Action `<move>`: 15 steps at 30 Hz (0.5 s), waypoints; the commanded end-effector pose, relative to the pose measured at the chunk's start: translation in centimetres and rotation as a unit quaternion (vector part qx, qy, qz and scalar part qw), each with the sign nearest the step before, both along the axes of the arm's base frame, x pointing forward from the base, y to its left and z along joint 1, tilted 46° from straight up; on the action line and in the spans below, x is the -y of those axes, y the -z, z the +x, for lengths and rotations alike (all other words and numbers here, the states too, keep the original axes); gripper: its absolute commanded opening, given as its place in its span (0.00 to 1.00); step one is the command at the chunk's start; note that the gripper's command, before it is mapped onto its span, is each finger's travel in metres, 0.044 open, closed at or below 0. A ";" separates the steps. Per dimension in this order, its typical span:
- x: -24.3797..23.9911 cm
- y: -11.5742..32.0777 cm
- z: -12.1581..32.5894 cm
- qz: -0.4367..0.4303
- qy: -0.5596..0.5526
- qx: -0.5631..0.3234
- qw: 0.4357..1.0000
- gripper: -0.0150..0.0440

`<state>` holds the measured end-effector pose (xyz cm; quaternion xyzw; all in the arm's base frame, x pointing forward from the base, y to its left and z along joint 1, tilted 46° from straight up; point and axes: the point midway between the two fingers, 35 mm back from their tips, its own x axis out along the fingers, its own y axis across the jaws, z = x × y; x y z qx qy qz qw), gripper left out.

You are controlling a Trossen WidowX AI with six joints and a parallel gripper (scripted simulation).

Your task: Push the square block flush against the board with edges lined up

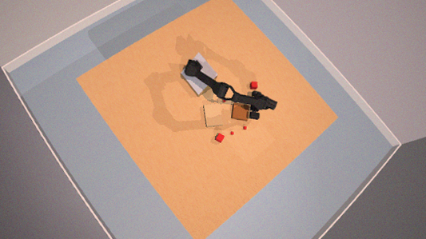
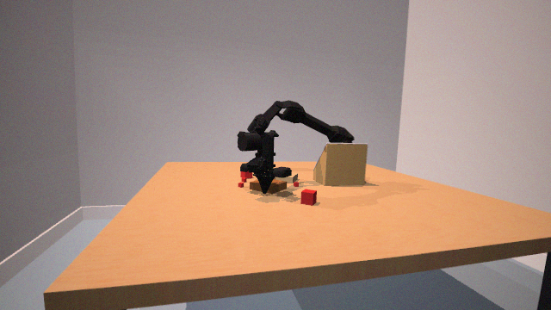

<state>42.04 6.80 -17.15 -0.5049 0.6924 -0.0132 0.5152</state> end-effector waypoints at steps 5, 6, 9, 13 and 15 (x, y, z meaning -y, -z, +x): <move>0.2 -0.3 -0.3 -0.001 -0.003 0.001 1.000 0.25; 0.2 -0.4 -0.3 -0.001 -0.003 0.001 1.000 0.25; 0.3 -0.5 -0.5 -0.001 -0.003 0.001 1.000 0.25; 0.5 -0.6 -0.7 -0.001 -0.003 0.000 1.000 0.25; 0.6 -0.7 -0.8 -0.001 -0.003 0.000 1.000 0.25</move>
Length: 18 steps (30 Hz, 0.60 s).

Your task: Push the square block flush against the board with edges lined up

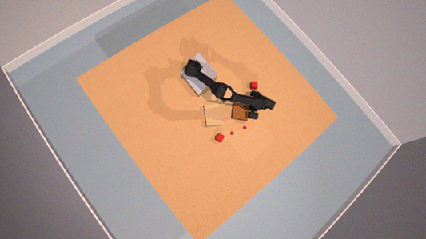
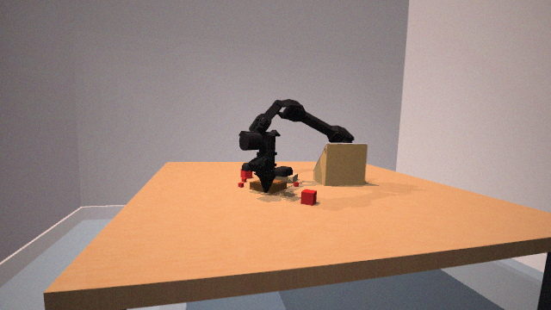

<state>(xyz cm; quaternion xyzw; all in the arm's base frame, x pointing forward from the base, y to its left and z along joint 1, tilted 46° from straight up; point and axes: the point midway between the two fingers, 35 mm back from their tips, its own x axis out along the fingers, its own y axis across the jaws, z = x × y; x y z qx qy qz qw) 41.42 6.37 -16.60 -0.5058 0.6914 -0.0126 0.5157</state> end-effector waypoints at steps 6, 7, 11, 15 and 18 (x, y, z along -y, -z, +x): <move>0.4 -0.4 -0.4 -0.002 -0.002 0.000 1.000 0.25; 0.4 -0.4 -0.5 -0.002 -0.002 0.000 1.000 0.25; 0.6 -0.6 -0.7 -0.002 -0.002 0.000 1.000 0.25; 0.8 -0.7 -0.9 -0.002 -0.002 0.000 1.000 0.25; 0.9 -0.8 -1.1 -0.002 -0.002 -0.001 1.000 0.25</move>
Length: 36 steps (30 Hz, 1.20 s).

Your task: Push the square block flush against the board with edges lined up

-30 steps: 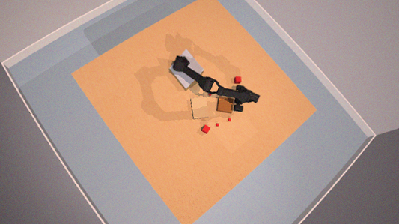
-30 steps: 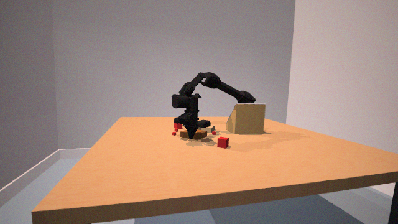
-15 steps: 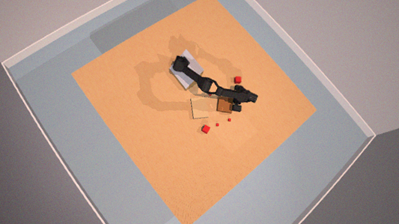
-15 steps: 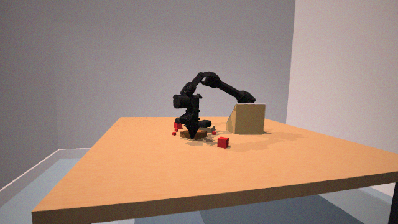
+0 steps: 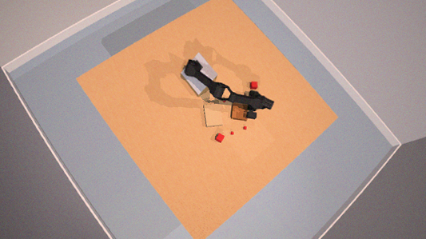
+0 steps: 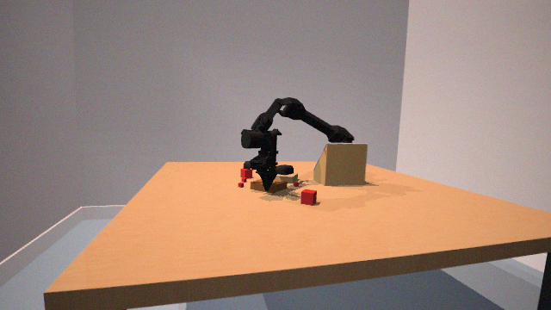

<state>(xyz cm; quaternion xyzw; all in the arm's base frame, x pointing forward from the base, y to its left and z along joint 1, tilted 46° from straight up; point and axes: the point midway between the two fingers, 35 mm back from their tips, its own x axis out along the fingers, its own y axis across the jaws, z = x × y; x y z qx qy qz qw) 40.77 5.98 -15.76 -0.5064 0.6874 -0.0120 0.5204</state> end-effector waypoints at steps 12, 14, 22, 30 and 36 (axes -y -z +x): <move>1.0 -0.5 -1.1 -0.004 0.001 -0.006 1.000 0.25; 1.1 -0.5 -1.2 -0.004 0.001 -0.006 1.000 0.25; 1.4 -0.9 -1.6 -0.004 0.001 -0.006 1.000 0.25; 1.8 -1.2 -2.1 -0.005 0.001 -0.006 1.000 0.25; 2.1 -1.5 -2.4 -0.005 0.001 -0.006 1.000 0.25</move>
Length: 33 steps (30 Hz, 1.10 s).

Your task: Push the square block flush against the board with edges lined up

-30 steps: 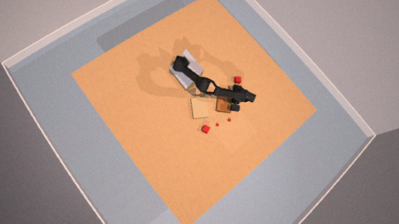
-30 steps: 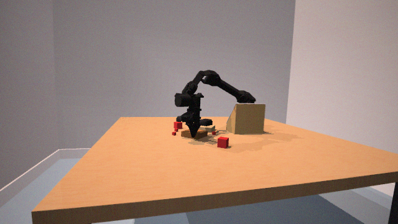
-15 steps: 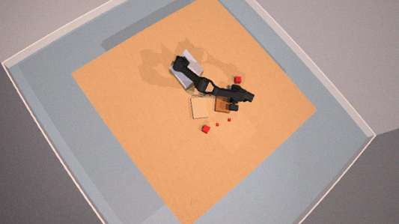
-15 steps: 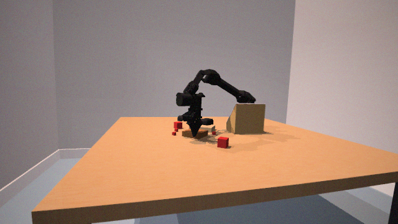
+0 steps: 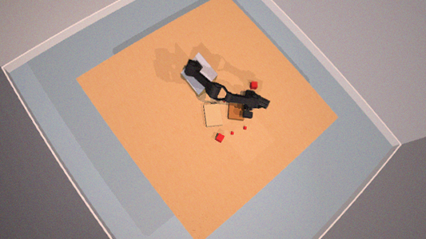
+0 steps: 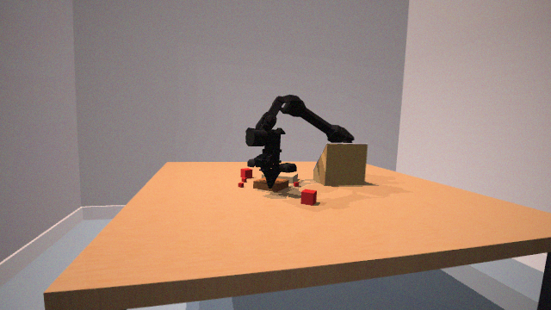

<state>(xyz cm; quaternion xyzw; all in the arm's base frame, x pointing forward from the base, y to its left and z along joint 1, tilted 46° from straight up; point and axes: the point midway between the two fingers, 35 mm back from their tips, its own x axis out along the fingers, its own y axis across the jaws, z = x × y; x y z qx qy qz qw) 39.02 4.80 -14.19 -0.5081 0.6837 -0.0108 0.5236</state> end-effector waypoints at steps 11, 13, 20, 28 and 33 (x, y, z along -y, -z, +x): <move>1.4 -0.4 -1.2 -0.006 0.005 -0.010 1.000 0.25; 1.5 -0.4 -1.4 -0.006 0.005 -0.010 1.000 0.25; 1.8 -0.7 -1.7 -0.006 0.005 -0.010 1.000 0.25; 2.2 -1.1 -2.2 -0.006 0.005 -0.010 1.000 0.25; 2.2 -1.1 -2.2 -0.006 0.005 -0.010 1.000 0.25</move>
